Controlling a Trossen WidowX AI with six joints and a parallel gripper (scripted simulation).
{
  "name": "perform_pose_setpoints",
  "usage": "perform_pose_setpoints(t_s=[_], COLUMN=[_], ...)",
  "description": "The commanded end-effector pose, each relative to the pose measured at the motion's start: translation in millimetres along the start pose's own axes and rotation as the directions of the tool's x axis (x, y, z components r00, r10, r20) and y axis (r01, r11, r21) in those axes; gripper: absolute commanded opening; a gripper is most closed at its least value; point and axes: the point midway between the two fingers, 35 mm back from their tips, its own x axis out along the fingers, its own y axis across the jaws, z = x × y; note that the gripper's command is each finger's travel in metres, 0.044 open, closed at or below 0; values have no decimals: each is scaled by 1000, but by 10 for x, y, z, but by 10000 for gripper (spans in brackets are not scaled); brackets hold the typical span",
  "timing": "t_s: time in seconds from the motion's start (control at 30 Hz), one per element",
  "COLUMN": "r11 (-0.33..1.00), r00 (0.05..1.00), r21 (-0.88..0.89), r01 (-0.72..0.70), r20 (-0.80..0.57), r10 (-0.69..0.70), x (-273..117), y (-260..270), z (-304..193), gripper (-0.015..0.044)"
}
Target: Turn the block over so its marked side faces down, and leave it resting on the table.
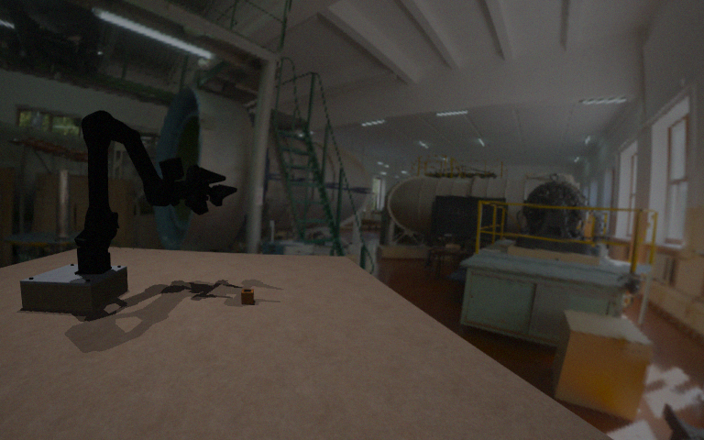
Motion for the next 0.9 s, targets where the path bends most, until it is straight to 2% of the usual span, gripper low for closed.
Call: perform_pose_setpoints(t_s=[0.0, 0.03, 0.1, 0.2, 0.23, 0.3, 0.53, 0.7, 0.87], r11=[1000, 994, 915, 622, 492, 337, -186, -521, -771], r00=[1000, 1000, 998, 981, 970, 953, 864, 753, 597], r21=[-28, -110, -397, -759, -836, -894, -889, -736, -531], r01=[3, 15, 68, 193, 241, 295, 419, 432, 352], r20=[1, 7, 42, 146, 192, 250, 453, 613, 762], r10=[-3, -14, -56, -127, -148, -170, -220, -240, -252], x=[21, 85, 327, 724, 849, 982, 1349, 1529, 1616], y=[-17, -68, -242, -456, -504, -542, -558, -465, -288], z=[1, 9, 68, 275, 370, 491, 905, 1245, 1581], gripper=[426, 440, 440, 440, 440, 440, 440, 440, 440])
